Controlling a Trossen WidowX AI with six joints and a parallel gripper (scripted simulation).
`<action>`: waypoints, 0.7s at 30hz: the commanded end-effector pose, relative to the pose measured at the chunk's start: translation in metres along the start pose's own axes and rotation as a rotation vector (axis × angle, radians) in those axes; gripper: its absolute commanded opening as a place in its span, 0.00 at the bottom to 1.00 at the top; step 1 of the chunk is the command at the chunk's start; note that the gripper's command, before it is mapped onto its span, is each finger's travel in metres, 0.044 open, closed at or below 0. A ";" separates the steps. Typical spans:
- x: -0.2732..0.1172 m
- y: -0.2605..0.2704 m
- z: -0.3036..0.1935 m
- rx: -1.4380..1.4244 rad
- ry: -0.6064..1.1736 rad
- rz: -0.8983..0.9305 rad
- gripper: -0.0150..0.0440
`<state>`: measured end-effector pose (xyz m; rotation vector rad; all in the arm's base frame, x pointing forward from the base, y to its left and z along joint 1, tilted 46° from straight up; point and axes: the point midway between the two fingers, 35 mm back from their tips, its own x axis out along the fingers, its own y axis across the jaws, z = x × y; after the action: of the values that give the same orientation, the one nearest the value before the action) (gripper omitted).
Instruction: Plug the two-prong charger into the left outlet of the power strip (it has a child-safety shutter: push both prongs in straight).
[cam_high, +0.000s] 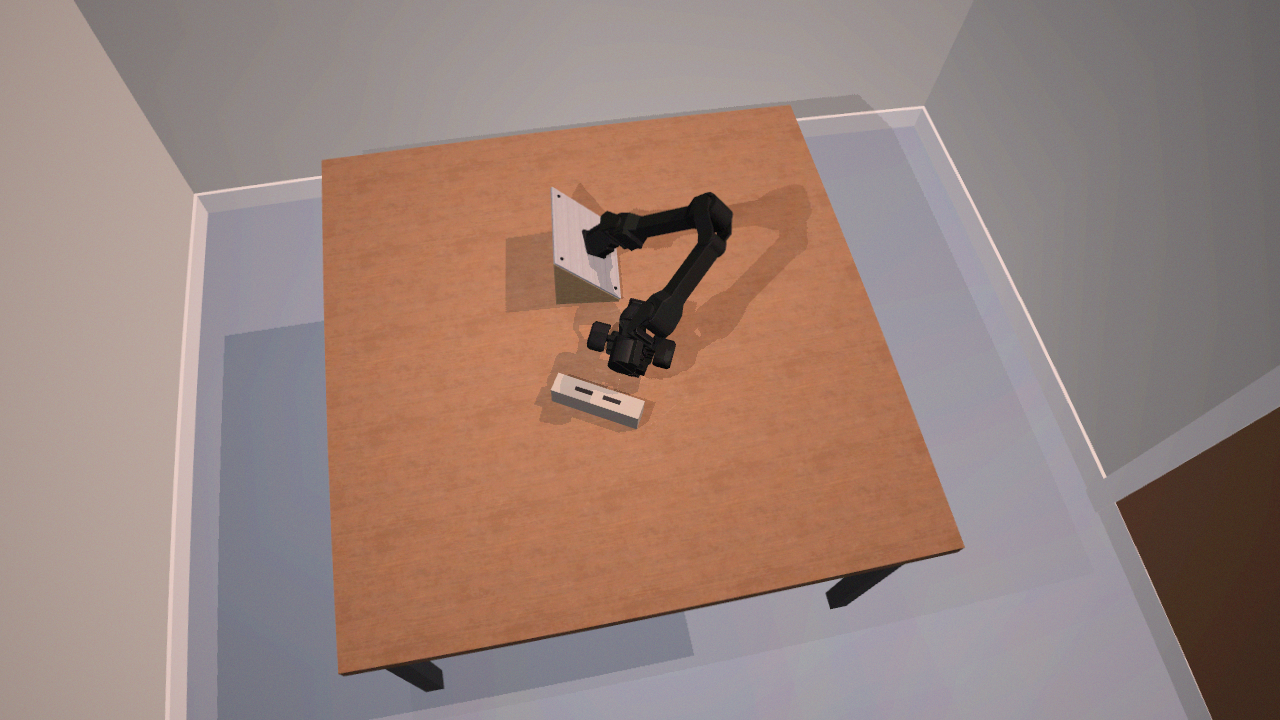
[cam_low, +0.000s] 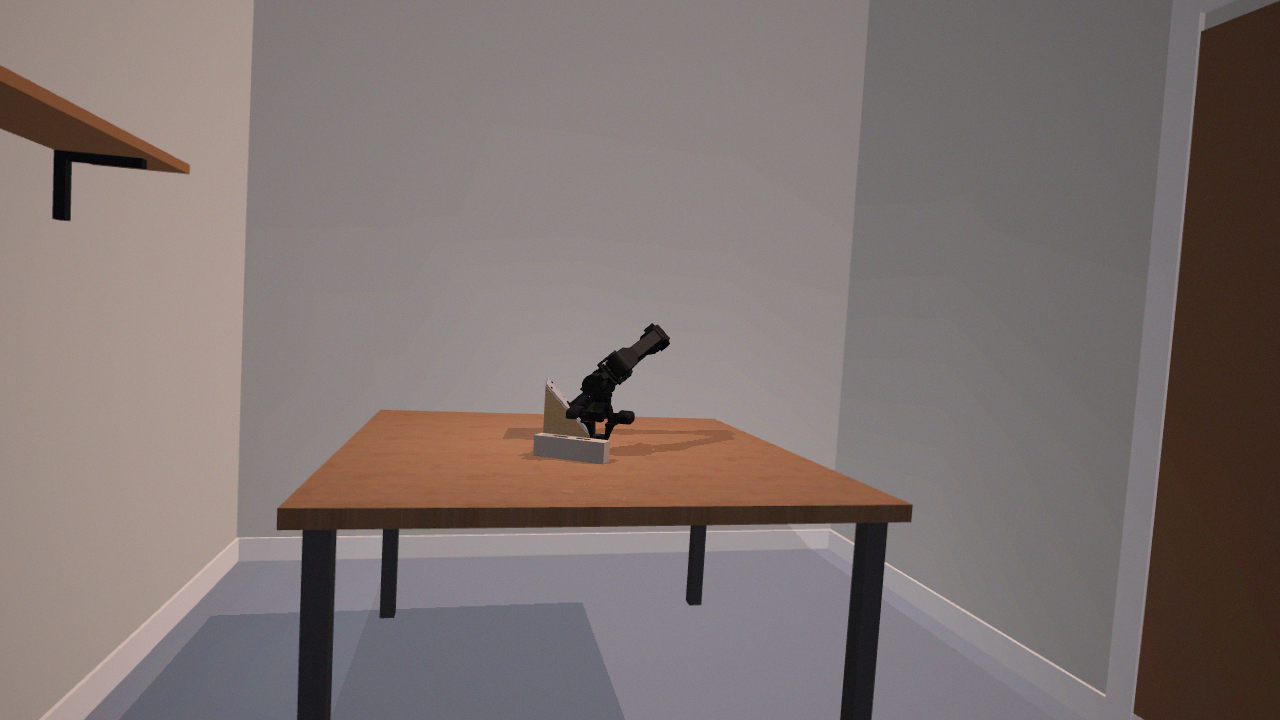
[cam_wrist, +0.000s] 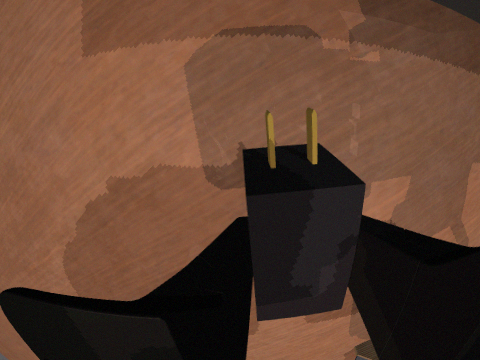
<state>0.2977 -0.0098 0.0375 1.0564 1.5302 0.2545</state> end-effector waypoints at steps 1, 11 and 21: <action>-0.001 0.001 0.006 0.011 -0.003 0.006 0.25; -0.002 -0.001 0.017 0.027 -0.003 0.007 0.25; -0.003 -0.003 0.029 0.044 -0.002 0.008 0.25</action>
<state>0.3178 -0.0222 0.0296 1.0862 1.5374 0.2305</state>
